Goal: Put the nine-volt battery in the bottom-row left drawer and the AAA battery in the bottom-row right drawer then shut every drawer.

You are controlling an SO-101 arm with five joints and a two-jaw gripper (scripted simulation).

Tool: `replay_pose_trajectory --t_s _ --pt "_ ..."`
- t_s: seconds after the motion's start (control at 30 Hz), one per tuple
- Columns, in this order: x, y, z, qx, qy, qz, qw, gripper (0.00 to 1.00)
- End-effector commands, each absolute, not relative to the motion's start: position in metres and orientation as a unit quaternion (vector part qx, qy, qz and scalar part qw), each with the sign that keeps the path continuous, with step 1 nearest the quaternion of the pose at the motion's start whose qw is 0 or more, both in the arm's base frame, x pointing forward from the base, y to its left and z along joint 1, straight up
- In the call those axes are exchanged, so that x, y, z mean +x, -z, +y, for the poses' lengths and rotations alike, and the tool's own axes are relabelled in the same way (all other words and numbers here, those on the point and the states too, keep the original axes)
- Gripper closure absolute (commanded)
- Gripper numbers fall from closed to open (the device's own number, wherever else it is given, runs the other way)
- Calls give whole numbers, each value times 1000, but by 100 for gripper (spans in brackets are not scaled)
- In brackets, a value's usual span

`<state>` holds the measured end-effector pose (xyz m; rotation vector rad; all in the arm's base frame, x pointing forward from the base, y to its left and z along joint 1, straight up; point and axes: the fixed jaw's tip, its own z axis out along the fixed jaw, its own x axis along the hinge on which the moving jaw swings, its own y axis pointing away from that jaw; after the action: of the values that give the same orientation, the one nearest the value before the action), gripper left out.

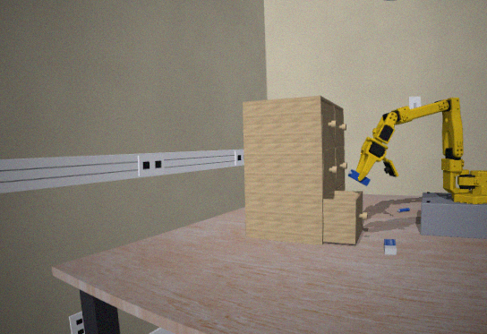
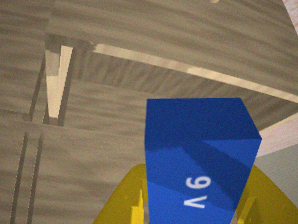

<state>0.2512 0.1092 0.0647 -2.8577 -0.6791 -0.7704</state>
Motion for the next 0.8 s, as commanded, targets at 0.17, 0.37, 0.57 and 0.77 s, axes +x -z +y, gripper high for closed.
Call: replay_pose_trajectory --t_s 0.17,0.37,0.57,0.77 --pt "273 -46 122 -947 224 -223 49 100" --pt "273 -46 122 -947 224 -223 49 100" --pt "273 -46 122 -947 224 -223 49 100" --pt "284 -57 127 -940 253 -221 56 100"
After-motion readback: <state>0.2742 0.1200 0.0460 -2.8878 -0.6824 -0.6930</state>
